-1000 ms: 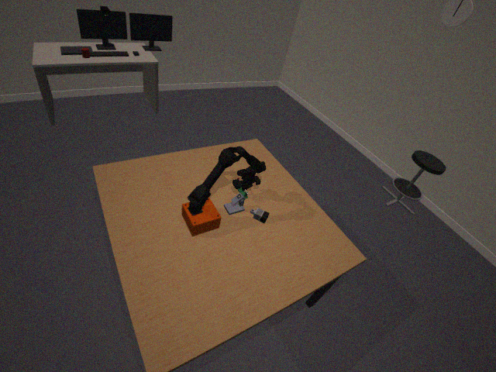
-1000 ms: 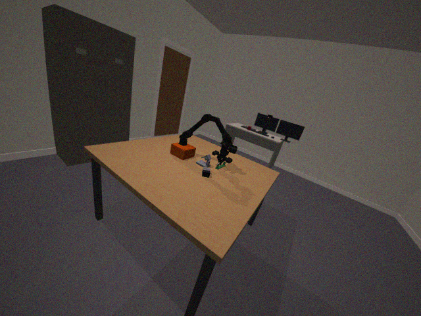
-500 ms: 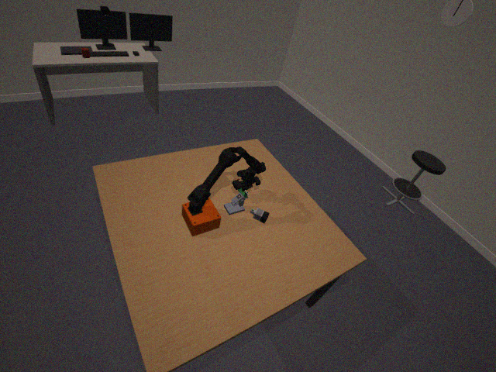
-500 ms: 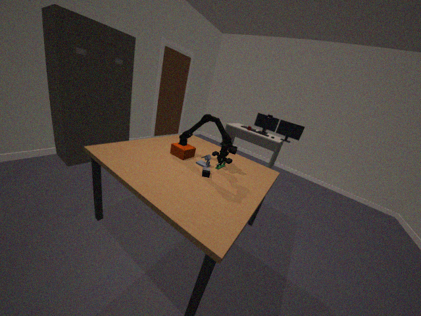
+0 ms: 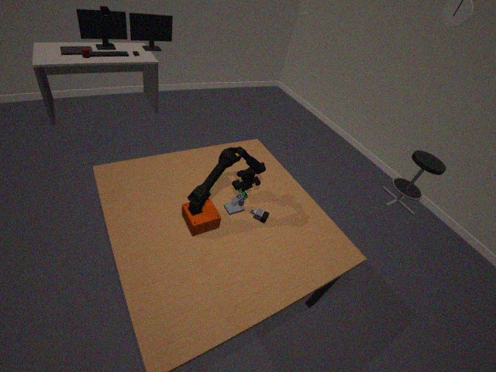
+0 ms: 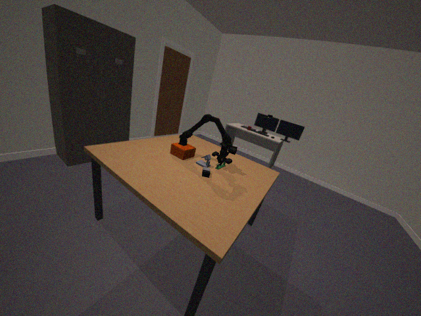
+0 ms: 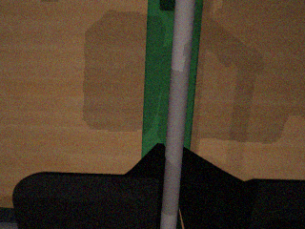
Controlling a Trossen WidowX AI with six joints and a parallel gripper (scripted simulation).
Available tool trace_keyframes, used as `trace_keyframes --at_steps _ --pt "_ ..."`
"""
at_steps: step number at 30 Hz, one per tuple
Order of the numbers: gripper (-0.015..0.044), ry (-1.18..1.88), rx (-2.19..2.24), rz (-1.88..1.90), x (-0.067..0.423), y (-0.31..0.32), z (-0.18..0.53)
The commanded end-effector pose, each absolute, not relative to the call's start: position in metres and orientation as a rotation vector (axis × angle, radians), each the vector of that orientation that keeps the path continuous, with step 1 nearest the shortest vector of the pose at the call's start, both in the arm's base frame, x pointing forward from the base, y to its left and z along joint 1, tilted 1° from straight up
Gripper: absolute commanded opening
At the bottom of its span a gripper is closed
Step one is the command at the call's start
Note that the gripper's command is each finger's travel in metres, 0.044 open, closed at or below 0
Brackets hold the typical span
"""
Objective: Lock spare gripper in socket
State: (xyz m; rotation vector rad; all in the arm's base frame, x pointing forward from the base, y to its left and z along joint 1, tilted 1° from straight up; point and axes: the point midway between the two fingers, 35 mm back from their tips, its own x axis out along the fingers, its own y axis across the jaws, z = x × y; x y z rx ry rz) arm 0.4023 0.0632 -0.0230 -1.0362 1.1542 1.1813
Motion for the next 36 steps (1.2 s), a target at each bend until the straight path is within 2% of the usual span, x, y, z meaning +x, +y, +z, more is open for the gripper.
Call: trace_keyframes --at_steps 1,4,21,36 --pt "0.0 1.154 -1.036 1.181 0.402 0.063 -0.023" --pt "0.0 1.154 -1.036 1.181 0.402 0.063 -0.023" --pt "0.044 1.16 -1.033 1.185 0.4 0.063 -0.01" --pt "0.044 1.182 -1.022 1.2 0.394 0.062 0.015"
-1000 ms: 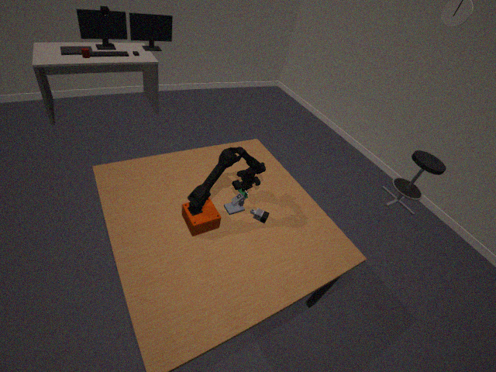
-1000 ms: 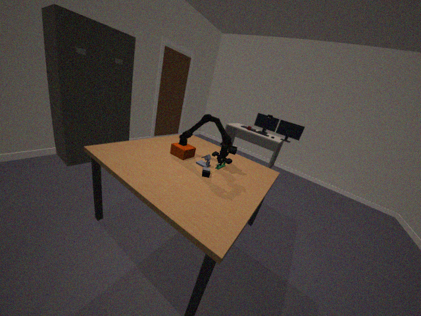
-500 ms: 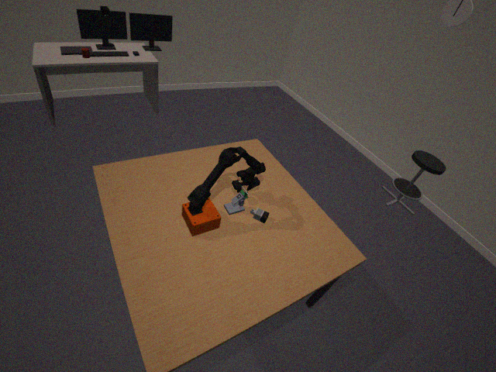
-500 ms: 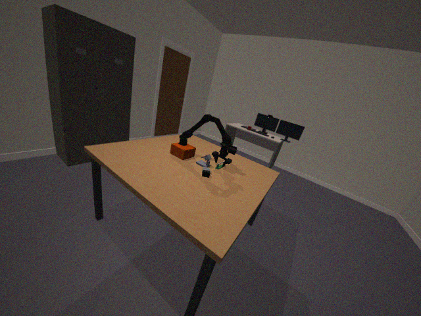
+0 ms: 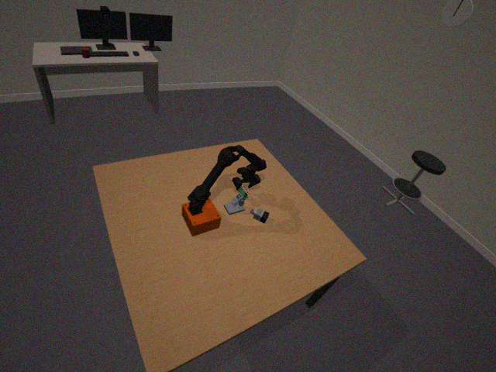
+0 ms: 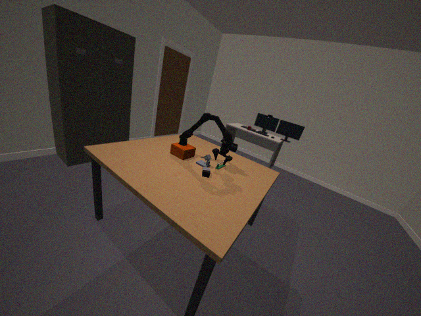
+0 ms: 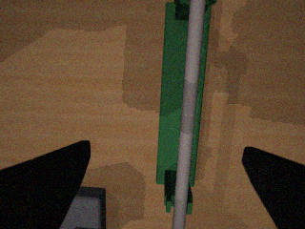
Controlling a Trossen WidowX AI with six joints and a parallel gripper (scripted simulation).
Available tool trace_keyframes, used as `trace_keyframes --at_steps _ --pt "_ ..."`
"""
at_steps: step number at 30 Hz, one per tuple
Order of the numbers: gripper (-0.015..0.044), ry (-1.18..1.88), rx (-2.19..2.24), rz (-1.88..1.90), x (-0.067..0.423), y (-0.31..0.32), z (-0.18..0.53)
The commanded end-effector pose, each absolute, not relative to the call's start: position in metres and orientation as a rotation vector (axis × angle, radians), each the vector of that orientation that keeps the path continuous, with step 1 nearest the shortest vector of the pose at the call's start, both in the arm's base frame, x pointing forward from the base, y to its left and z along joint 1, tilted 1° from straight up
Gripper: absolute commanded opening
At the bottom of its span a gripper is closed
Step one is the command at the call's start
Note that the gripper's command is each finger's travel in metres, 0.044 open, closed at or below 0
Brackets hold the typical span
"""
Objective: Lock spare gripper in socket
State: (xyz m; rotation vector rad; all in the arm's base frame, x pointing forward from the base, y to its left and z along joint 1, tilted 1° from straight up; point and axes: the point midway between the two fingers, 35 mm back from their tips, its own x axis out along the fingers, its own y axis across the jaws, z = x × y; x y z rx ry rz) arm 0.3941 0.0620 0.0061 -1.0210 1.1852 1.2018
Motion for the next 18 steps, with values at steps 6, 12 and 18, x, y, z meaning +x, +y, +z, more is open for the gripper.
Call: trace_keyframes --at_steps 6,12,18 --pt "0.044 1.191 -1.018 1.205 0.392 0.062 0.025" --pt "0.044 1.199 -1.014 1.211 0.39 0.061 0.035" --pt "0.044 1.208 -1.01 1.216 0.388 0.061 0.045"
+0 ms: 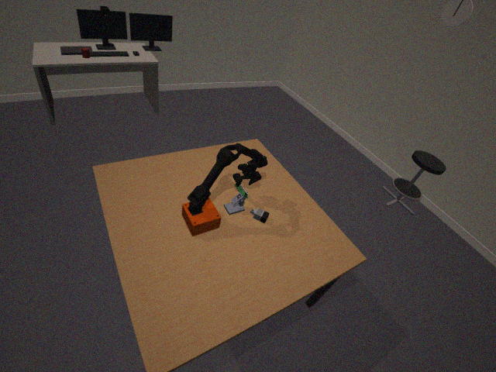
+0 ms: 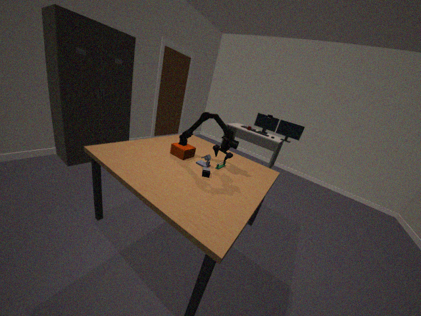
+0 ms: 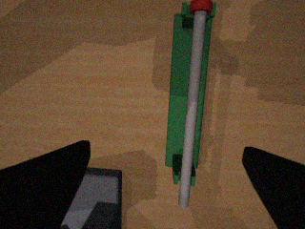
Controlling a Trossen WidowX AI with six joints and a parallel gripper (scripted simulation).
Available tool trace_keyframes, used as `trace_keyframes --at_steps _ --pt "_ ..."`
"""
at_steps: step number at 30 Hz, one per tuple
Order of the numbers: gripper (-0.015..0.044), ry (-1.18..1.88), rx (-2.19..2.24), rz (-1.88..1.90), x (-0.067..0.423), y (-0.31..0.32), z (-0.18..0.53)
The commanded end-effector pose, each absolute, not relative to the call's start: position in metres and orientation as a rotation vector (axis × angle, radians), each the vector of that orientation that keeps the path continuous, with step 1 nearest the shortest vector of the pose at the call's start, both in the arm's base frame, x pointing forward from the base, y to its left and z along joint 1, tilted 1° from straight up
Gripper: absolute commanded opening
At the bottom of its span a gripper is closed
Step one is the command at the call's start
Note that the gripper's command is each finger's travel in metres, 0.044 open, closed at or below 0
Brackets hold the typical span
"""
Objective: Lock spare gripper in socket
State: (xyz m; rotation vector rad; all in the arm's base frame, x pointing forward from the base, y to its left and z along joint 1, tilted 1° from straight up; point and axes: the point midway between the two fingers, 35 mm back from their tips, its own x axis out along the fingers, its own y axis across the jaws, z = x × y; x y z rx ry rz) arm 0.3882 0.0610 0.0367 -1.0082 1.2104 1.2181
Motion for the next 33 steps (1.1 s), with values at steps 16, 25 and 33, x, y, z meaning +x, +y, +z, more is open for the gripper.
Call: trace_keyframes --at_steps 16,25,33 --pt "0.044 1.228 -0.999 1.23 0.385 0.06 0.062" --pt "0.044 1.227 -1.0 1.229 0.382 0.059 0.117" --pt "0.044 1.145 -1.127 1.291 0.394 0.015 0.107"
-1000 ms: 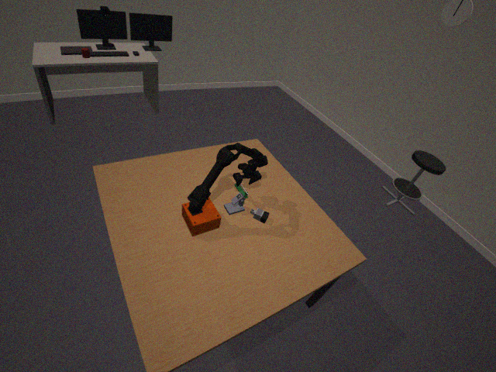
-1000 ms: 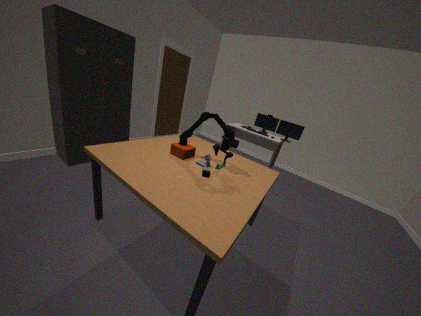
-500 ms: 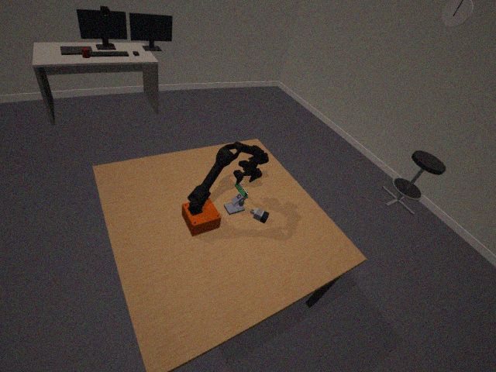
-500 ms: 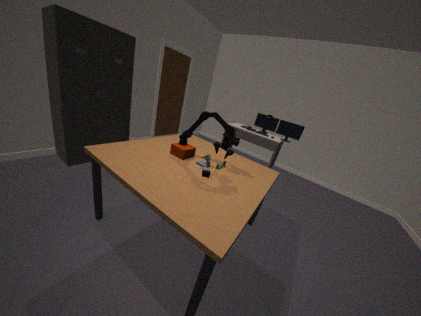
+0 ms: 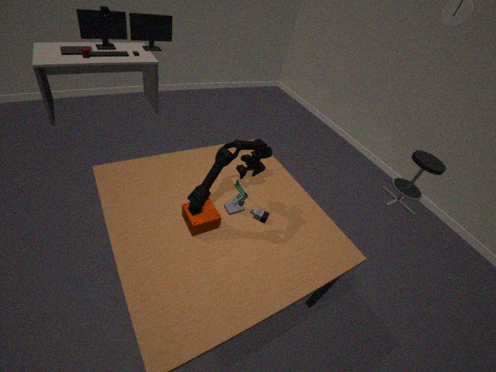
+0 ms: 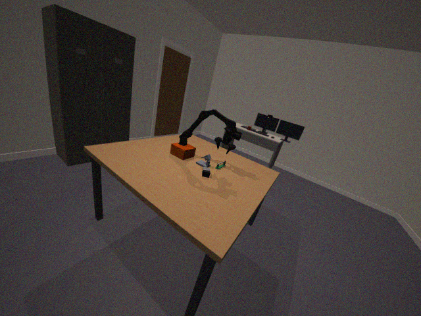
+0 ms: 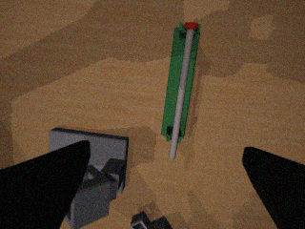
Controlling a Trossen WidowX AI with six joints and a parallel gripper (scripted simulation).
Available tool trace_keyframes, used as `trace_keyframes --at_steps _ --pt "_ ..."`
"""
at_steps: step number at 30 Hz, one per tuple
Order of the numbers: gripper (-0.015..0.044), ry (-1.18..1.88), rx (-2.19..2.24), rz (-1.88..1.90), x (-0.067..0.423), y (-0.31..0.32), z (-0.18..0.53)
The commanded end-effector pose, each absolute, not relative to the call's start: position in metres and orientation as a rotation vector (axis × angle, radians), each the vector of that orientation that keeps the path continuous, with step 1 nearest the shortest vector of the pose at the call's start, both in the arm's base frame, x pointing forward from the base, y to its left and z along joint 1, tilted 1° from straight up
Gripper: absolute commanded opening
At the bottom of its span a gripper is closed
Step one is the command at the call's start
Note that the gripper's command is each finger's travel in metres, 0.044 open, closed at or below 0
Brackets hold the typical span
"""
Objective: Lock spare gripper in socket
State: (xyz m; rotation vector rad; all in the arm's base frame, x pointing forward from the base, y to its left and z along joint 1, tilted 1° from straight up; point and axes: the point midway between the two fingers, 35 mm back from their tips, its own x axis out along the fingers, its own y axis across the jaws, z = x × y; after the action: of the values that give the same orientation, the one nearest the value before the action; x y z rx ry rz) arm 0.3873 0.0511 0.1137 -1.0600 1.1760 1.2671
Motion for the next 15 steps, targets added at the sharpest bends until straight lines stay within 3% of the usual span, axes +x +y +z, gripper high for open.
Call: trace_keyframes --at_steps 1,9,15 --pt "0.044 1.113 -1.18 1.317 0.396 -0.004 0.104" --pt "0.044 0.949 -1.49 1.467 0.393 -0.113 0.091" --pt "0.044 0.883 -1.623 1.541 0.382 -0.159 0.086"
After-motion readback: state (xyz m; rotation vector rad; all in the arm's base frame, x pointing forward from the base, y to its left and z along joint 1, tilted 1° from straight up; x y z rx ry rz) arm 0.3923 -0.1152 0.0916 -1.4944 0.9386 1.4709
